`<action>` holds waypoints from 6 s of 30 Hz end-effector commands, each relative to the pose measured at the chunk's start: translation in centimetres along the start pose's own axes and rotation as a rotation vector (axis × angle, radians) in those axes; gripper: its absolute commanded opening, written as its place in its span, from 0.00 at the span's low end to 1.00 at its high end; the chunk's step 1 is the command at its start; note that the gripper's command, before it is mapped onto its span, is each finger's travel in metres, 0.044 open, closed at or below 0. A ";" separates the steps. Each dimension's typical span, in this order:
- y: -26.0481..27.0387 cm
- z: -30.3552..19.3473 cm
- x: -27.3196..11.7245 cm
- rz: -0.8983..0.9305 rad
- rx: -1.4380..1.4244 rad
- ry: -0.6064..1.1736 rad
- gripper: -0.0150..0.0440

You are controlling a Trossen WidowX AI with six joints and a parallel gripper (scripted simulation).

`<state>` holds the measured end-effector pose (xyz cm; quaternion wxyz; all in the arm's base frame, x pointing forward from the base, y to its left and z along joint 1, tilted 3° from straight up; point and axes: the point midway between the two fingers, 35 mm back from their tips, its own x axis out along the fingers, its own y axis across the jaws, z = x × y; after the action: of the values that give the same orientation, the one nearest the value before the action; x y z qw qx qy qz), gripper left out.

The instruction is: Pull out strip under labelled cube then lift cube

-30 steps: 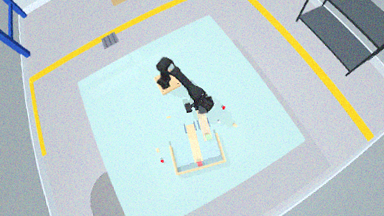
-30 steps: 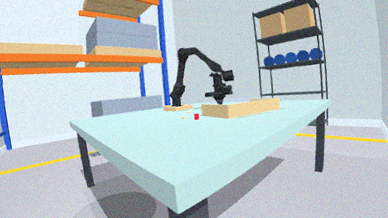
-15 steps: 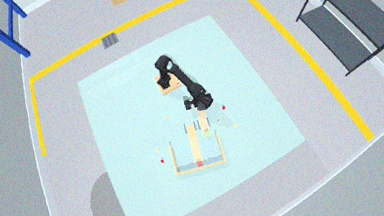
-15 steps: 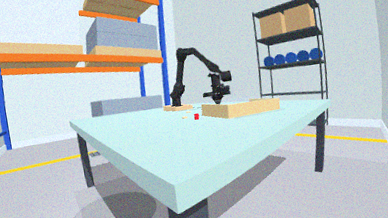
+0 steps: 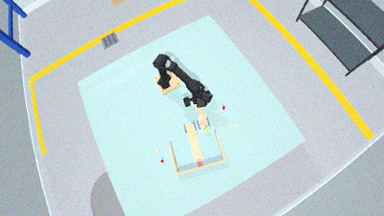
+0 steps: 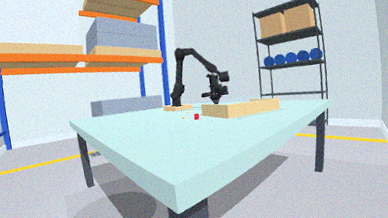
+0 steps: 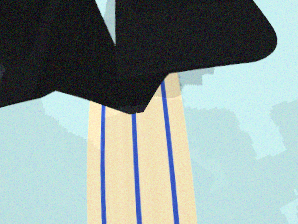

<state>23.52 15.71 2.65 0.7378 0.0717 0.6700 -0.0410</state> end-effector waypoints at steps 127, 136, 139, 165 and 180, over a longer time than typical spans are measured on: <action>-0.6 20.5 -0.5 -0.016 -0.068 0.015 0.68; -0.6 20.6 -0.8 -0.018 -0.063 0.009 0.59; -0.6 20.6 -0.8 -0.018 -0.063 0.009 0.49; -3.0 15.3 -5.0 -0.018 -0.068 0.019 0.25; -4.6 11.6 -5.4 -0.019 -0.068 0.021 0.25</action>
<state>34.61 9.30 8.89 0.7326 0.0411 0.6789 -0.0274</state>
